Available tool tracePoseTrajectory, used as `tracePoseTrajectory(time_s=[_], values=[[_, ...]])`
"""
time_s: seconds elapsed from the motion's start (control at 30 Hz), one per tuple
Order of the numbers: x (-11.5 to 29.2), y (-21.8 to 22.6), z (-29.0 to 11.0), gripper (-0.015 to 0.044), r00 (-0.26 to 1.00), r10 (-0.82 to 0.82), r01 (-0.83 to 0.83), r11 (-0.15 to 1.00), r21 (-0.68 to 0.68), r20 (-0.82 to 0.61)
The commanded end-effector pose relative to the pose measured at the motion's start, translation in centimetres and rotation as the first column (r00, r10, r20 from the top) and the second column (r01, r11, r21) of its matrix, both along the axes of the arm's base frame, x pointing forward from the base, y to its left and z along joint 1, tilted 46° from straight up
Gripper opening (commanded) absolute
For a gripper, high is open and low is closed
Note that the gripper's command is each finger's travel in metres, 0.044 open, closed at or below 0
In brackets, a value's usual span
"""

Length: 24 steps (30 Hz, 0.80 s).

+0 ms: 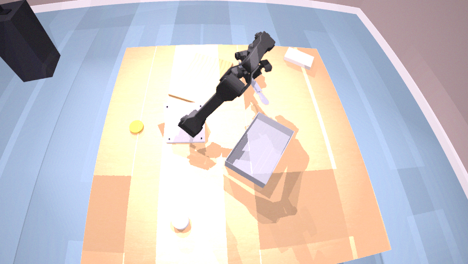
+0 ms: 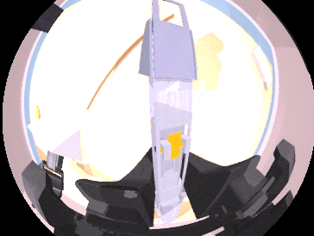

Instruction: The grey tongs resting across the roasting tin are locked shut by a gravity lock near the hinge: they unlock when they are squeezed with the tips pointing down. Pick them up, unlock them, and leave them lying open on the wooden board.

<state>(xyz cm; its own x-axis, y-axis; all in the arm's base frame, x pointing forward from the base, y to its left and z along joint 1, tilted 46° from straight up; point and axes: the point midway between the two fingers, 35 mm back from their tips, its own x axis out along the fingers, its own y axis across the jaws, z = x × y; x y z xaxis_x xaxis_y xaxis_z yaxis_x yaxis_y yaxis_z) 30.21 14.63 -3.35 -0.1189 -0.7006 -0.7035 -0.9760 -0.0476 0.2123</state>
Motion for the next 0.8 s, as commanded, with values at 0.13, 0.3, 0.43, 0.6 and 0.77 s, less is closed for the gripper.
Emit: tracePoseTrajectory(time_s=[0.13, 0.3, 0.43, 0.6, 0.77], values=[[-1.5, 3.1, -1.6, -0.0150, 0.996, -0.065, 0.065, 0.998, 0.010, 0.060], [-3.5, 6.2, -3.4, -0.0150, 0.982, -0.135, 0.134, 0.991, 0.016, 0.129], [-5.4, 8.5, -4.8, -0.0150, 0.964, -0.193, 0.192, 0.981, 0.024, 0.184], [-8.0, 10.9, -6.5, -0.0150, 0.937, -0.253, 0.253, 0.967, 0.028, 0.240], [-10.9, 13.1, -8.2, -0.0150, 0.897, -0.319, 0.324, 0.945, 0.035, 0.305]])
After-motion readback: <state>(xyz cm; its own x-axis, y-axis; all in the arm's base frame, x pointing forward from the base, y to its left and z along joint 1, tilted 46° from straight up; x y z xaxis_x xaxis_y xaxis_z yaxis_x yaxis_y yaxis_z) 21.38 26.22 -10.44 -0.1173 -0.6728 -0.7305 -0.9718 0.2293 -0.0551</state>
